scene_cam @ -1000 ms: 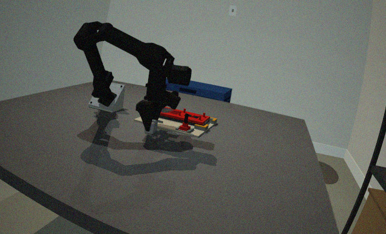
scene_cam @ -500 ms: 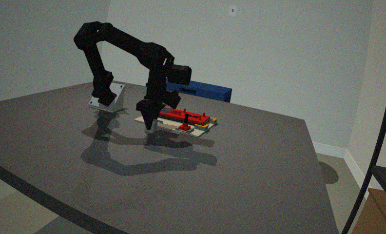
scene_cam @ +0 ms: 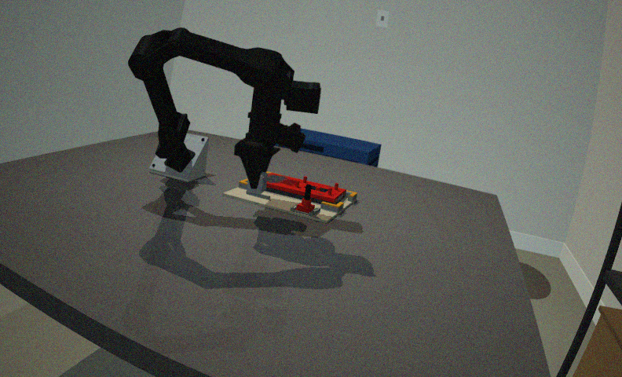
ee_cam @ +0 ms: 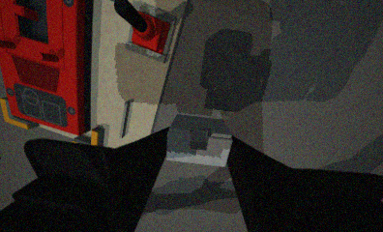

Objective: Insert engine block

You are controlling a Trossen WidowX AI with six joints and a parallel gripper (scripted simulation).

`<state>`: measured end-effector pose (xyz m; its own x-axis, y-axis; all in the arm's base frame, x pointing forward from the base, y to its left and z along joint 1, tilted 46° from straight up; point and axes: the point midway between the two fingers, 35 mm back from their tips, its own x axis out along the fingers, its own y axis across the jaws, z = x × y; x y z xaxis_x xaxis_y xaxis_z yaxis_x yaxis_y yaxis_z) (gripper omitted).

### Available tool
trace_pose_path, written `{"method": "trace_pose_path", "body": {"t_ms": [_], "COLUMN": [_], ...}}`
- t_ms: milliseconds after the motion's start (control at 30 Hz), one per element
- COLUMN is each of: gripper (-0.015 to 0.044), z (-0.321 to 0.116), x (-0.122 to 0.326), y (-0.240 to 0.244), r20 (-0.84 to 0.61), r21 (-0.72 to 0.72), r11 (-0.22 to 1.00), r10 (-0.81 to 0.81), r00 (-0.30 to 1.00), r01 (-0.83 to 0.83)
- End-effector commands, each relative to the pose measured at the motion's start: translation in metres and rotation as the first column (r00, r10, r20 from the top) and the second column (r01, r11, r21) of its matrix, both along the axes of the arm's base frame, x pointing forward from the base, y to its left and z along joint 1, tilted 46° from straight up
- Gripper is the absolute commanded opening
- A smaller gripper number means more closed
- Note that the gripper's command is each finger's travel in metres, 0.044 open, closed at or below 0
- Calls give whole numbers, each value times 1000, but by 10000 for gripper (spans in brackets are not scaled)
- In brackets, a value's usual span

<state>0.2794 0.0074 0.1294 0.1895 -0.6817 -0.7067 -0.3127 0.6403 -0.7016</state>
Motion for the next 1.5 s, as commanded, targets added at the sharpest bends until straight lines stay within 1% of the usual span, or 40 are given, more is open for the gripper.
{"method": "trace_pose_path", "body": {"t_ms": [0,667,833,933,1133,1467], "gripper": [0,0,0,0,0,0], "z": [7,54,52,51,49,48], "x": [-1,-20,-19,-18,-17,-17], "y": [10,51,49,48,47,45], "r20": [-3,-26,-46,-97,-243,-473], "r21": [8,1,-7,-18,-33,-6], "r11": [1000,997,997,993,965,872], "r10": [12,77,77,119,245,428], "r00": [1000,997,996,988,939,770], "r01": [-12,-77,-77,-121,-260,-489]}}
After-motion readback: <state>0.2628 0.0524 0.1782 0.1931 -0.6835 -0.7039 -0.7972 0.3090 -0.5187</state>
